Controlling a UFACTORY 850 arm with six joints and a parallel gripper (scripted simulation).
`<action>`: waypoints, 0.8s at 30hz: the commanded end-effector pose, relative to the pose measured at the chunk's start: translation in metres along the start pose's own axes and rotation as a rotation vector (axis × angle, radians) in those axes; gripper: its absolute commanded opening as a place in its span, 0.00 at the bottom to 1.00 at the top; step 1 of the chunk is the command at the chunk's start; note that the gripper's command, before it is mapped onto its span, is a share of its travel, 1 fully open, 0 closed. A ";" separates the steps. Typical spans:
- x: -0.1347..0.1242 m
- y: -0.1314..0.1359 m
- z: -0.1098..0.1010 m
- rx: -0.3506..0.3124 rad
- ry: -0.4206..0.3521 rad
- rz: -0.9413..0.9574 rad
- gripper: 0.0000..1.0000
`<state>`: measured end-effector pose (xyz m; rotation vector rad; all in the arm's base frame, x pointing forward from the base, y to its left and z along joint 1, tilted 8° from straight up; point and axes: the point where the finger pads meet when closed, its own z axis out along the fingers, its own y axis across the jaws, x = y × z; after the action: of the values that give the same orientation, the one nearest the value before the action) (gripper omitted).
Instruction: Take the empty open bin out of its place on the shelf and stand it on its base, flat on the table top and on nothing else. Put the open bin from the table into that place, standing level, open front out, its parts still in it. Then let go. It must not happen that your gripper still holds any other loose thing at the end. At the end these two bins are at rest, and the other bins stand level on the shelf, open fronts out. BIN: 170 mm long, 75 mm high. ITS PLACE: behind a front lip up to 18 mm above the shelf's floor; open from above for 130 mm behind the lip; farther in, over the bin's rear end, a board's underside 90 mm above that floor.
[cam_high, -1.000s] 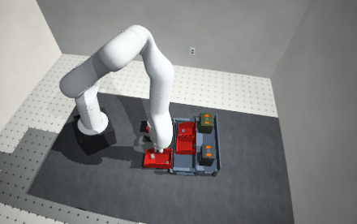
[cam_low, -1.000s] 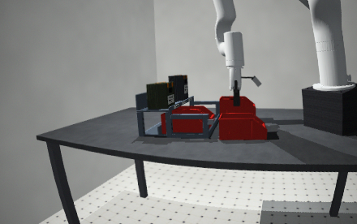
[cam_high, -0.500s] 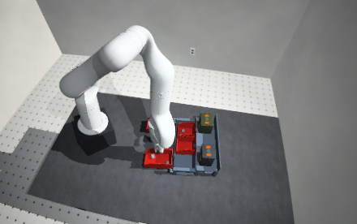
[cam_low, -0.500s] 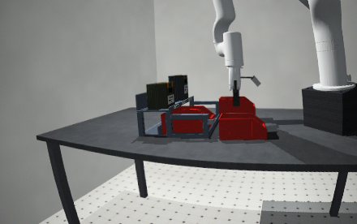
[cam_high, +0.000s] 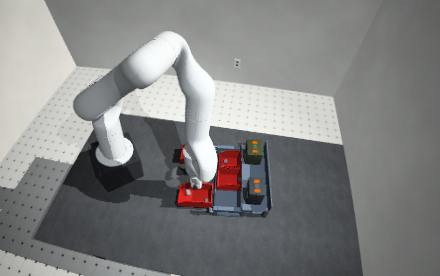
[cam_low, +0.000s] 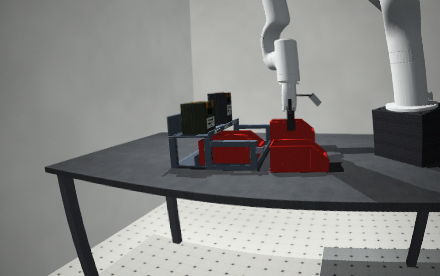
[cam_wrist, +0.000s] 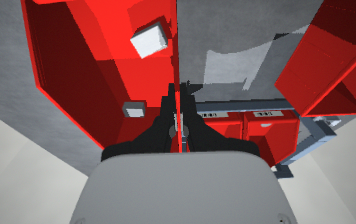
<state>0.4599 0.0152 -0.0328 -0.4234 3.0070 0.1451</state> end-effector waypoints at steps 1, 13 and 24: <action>-0.001 0.000 -0.001 -0.002 0.006 0.000 0.00; -0.002 0.000 -0.002 0.000 0.027 0.000 0.00; -0.003 0.000 -0.003 0.000 0.054 0.000 0.00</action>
<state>0.4610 0.0156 -0.0306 -0.4297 3.0342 0.1275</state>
